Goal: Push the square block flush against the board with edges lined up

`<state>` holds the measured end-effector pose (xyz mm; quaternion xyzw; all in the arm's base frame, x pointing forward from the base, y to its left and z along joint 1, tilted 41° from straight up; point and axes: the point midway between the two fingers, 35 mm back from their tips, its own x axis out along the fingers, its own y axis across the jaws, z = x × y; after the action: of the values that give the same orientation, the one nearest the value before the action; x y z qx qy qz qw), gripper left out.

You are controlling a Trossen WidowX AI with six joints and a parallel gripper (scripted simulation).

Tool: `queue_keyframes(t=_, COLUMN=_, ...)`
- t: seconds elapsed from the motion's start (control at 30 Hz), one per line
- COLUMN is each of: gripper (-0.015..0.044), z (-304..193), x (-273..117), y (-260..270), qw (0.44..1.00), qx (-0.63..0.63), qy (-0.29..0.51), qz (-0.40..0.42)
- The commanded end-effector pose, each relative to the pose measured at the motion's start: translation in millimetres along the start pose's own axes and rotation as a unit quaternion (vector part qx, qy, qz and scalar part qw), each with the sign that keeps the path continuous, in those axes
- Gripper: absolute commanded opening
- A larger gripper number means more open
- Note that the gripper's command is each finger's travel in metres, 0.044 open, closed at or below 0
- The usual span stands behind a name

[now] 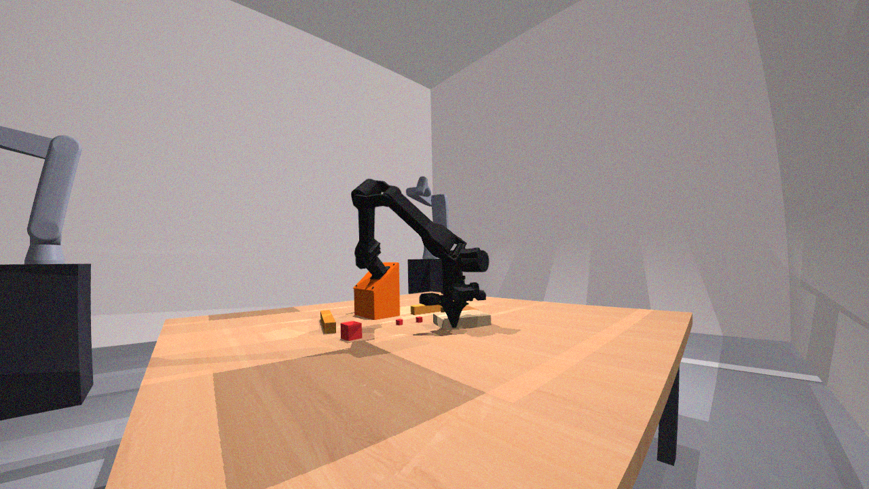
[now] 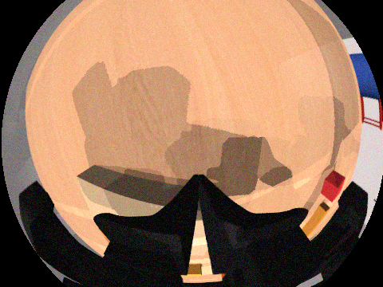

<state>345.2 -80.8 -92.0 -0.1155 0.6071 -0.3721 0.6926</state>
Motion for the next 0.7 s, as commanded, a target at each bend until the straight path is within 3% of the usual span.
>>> queue_keyframes(t=0.0, gripper=0.0000, z=-7.6, x=1.9, y=0.0, qw=1.000, qx=-0.001, qy=0.005, qz=0.000)
queue_keyframes(t=0.67, gripper=0.0000, z=-23.7, x=1.8, y=3.4, qw=1.000, qx=-0.001, qy=0.006, qz=0.000)
